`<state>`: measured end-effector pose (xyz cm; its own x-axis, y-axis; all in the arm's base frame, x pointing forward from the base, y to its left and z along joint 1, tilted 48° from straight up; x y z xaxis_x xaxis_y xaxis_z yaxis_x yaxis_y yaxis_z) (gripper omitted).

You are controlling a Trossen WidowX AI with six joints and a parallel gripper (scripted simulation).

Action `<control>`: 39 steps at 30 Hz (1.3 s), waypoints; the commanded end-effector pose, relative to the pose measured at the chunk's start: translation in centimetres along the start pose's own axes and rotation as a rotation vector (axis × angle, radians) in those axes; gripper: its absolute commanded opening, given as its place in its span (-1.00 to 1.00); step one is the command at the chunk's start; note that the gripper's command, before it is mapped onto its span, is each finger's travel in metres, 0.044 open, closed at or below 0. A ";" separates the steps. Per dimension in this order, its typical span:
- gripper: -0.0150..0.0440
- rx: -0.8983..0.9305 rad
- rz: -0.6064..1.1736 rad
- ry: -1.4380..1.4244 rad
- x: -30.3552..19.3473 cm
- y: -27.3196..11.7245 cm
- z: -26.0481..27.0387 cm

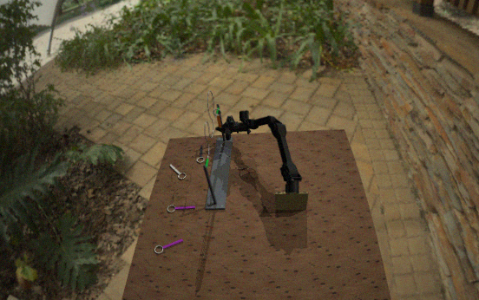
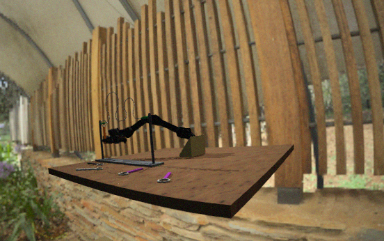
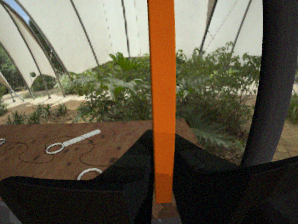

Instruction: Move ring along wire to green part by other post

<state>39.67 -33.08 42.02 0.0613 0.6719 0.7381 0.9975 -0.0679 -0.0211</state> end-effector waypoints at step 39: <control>-1.00 -0.049 0.398 0.028 1.2 -4.7 3.1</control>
<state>35.64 -30.35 40.71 0.4077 0.5744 0.7098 0.9089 -0.3301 -0.2549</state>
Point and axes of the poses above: the point midway between the two fingers, 35 mm back from their tips, its own y axis out along the fingers, its own z axis across the jaws, x = y × z, the point moved 1 cm from there along -y, back along the fingers, and after that the axes turned 8 degrees about y, right-handed, at the moved point
